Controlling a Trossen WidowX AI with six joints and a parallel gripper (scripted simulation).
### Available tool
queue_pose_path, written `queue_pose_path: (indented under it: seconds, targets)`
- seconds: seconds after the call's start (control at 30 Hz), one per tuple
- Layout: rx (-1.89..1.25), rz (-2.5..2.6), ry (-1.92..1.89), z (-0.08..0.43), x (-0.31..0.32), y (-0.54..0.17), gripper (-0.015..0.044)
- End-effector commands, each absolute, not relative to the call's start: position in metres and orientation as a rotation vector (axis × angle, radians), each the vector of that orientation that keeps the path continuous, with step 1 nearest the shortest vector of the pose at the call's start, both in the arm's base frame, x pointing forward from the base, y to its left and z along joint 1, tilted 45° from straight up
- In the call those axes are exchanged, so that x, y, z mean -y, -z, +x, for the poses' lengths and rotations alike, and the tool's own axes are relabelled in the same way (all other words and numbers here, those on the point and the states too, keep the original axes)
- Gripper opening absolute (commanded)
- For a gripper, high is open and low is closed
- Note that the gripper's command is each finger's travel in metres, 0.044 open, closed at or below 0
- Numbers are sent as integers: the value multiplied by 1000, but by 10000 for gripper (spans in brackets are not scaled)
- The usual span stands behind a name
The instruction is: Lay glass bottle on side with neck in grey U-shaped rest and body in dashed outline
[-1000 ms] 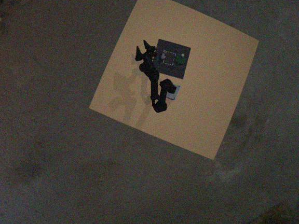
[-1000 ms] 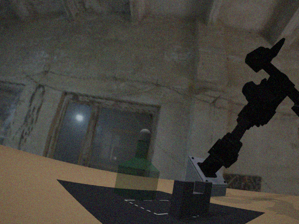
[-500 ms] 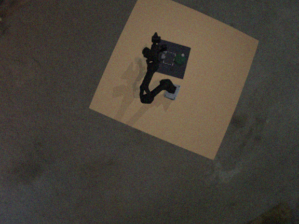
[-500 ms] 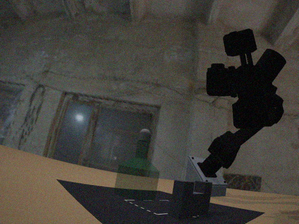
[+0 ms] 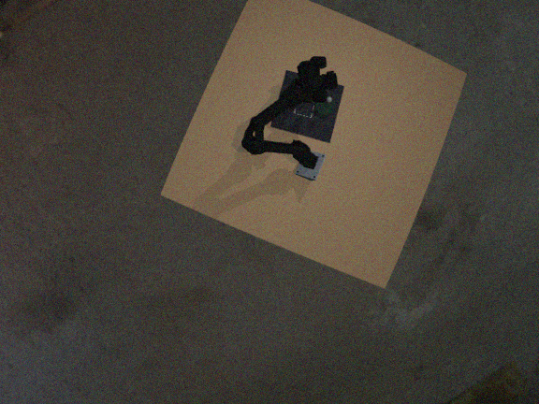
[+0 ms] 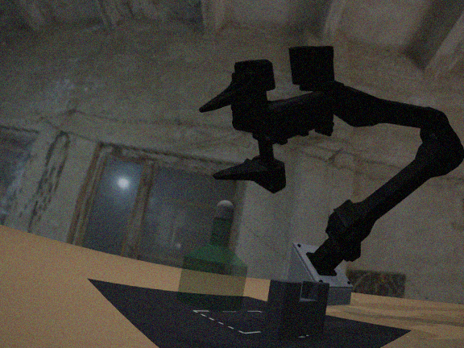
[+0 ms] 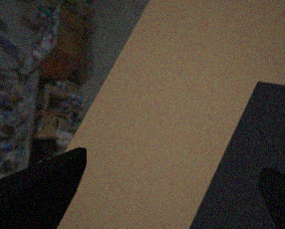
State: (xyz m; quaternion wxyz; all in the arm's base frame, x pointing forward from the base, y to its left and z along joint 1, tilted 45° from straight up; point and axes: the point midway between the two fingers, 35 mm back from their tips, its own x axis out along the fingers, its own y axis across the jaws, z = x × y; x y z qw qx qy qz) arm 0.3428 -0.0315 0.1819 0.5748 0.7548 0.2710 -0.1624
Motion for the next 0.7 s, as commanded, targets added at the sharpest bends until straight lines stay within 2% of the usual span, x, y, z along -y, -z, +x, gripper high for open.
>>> queue_pose_path:
  seconds: [0.0,0.37,0.5,0.67]
  targets:
    - [-834,1695,506,331,78,-133,440]
    - [-1293,1973,410,283,103,-87,440]
    - [-1361,1949,436,285,100,-83,440]
    - [-1628,1774,559,295,83,-69,440]
